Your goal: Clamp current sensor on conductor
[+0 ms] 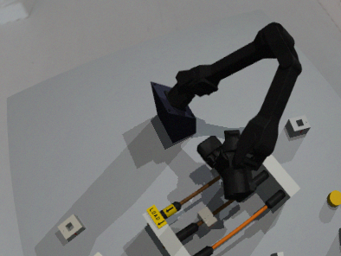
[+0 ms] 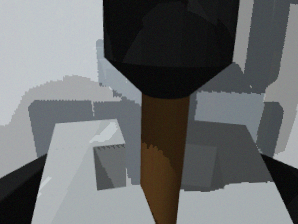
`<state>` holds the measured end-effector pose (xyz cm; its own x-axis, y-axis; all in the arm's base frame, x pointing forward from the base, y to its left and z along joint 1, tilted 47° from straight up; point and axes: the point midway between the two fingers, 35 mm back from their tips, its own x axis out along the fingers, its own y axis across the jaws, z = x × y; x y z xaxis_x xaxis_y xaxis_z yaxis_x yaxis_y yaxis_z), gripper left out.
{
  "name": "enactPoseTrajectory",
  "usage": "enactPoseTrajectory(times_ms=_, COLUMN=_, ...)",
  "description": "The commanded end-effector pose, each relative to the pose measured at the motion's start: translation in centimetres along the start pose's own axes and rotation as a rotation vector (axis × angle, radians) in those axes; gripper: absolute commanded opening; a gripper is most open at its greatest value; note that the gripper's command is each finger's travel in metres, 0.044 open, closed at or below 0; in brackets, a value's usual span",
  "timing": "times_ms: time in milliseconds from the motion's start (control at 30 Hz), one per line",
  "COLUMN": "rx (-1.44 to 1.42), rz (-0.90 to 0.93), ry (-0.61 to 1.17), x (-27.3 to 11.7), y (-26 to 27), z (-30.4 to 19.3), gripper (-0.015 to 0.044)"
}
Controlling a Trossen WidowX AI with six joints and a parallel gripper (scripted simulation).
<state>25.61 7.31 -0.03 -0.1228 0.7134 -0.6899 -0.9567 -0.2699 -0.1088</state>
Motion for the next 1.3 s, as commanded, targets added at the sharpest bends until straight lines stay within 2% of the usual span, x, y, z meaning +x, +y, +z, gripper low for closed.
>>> enactPoseTrajectory(times_ms=0, rx=0.0, rz=-0.002, ry=0.0, x=-0.1, y=0.0, z=0.0, gripper=0.0)
enactPoseTrajectory(times_ms=400, rx=0.009, rz=-0.042, ry=-0.005, x=-1.6, y=0.1, z=0.0, gripper=0.0)
enactPoseTrajectory(times_ms=1267, rx=0.009, rz=-0.042, ry=-0.006, x=-1.7, y=0.1, z=0.0, gripper=0.0)
